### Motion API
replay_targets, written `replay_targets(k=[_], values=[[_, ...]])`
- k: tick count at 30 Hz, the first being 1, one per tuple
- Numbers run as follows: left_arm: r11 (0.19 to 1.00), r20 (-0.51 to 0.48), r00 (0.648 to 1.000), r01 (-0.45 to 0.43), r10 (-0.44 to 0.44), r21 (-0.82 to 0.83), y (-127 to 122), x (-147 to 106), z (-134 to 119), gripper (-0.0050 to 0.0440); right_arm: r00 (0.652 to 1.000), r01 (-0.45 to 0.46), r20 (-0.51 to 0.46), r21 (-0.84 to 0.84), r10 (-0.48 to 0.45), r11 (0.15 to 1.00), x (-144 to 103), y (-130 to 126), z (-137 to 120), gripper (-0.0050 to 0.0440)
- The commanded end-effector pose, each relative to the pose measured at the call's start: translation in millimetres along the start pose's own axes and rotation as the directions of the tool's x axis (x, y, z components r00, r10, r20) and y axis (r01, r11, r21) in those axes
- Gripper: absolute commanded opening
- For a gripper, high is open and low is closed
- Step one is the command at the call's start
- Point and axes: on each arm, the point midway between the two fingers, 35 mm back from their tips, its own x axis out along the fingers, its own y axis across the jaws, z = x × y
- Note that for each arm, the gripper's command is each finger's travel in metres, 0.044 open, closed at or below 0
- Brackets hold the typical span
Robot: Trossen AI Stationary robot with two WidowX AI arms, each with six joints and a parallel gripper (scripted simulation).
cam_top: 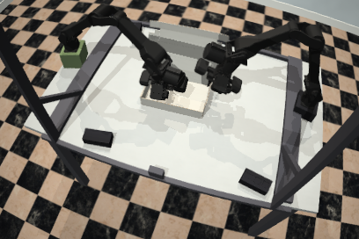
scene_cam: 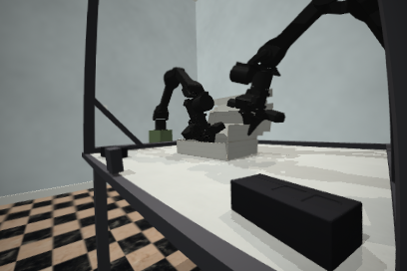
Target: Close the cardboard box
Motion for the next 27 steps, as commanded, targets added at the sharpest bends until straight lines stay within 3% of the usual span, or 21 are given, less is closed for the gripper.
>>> replay_targets(k=[1, 3, 14, 15, 18, 24, 27], values=[[1.000, 0.008, 1.000, 0.027, -0.027, 0.005, -6.2, 16.3, 7.0, 0.0102, 0.996, 0.087, 0.008, 0.006, -0.087, 0.996, -57.7, -7.6, 0.7, 0.0045], [1.000, 0.008, 1.000, 0.027, -0.027, 0.005, -6.2, 16.3, 7.0, 0.0102, 0.996, 0.094, 0.008, 0.006, -0.094, 0.996, -67.1, -5.7, 0.4, 0.0045], [1.000, 0.008, 1.000, 0.027, -0.027, 0.005, -6.2, 16.3, 7.0, 0.0102, 0.996, 0.094, 0.008, 0.006, -0.094, 0.996, -67.1, -5.6, 0.4, 0.0045], [1.000, 0.008, 1.000, 0.028, -0.028, 0.005, -6.5, 14.3, 6.3, 0.0102, 0.996, 0.094, 0.008, 0.006, -0.094, 0.996, -67.1, -5.6, 0.4, 0.0021], [0.999, 0.009, 0.999, 0.040, -0.040, 0.009, -9.6, -3.9, 0.1, 0.0102, 0.996, 0.094, 0.008, 0.006, -0.094, 0.996, -67.1, -5.6, 0.4, 0.0000], [0.996, 0.010, 0.996, 0.084, -0.084, 0.022, -28.6, -71.3, -24.9, 0.0102, 0.996, 0.094, 0.008, 0.006, -0.094, 0.996, -67.1, -5.6, 0.4, 0.0000], [0.996, 0.010, 0.996, 0.089, -0.090, 0.024, -31.9, -79.8, -28.2, 0.0102, 0.996, 0.094, 0.008, 0.006, -0.094, 0.996, -67.1, -5.6, 0.4, 0.0000]])
